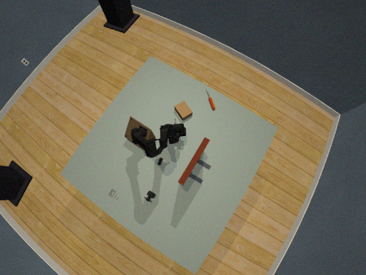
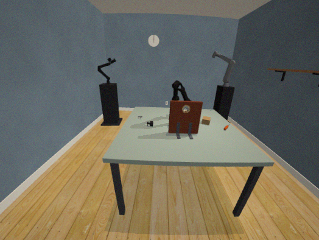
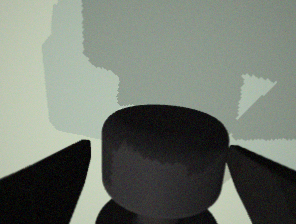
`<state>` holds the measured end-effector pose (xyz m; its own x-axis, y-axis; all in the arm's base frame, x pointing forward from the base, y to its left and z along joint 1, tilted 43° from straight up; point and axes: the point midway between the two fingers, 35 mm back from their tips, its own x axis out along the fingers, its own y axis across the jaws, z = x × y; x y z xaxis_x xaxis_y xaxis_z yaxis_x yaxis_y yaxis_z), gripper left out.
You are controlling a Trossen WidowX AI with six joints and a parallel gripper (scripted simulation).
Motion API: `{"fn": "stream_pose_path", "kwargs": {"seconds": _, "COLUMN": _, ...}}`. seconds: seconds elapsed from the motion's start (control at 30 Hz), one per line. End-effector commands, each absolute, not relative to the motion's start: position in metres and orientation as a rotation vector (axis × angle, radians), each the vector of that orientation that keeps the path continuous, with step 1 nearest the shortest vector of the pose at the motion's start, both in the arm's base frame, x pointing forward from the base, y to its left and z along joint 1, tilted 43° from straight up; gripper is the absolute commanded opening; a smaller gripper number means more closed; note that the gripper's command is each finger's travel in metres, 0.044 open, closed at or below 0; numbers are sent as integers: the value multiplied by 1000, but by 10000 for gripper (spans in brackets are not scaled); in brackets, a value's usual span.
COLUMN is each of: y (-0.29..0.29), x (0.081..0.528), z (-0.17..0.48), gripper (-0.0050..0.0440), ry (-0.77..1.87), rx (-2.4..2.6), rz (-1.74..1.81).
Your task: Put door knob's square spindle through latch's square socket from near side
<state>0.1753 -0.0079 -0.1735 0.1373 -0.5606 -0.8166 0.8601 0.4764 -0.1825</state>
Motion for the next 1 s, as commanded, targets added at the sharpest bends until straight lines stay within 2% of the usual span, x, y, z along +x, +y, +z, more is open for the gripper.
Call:
{"fn": "stream_pose_path", "kwargs": {"seconds": 0.0, "y": -9, "x": 175, "z": -174, "gripper": 317, "ry": 976, "rx": 366, "rz": -1062}}
{"fn": "stream_pose_path", "kwargs": {"seconds": 0.4, "y": -9, "x": 175, "z": -174, "gripper": 251, "ry": 976, "rx": 366, "rz": -1062}}
{"fn": "stream_pose_path", "kwargs": {"seconds": 0.7, "y": -6, "x": 175, "z": -170, "gripper": 35, "ry": 976, "rx": 366, "rz": -1062}}
{"fn": "stream_pose_path", "kwargs": {"seconds": 0.77, "y": -6, "x": 175, "z": -170, "gripper": 35, "ry": 976, "rx": 366, "rz": -1062}}
{"fn": "stream_pose_path", "kwargs": {"seconds": 0.83, "y": -4, "x": 176, "z": -169, "gripper": 0, "ry": 976, "rx": 366, "rz": -1062}}
{"fn": "stream_pose_path", "kwargs": {"seconds": 0.97, "y": 3, "x": 177, "z": -161, "gripper": 0, "ry": 976, "rx": 366, "rz": -1062}}
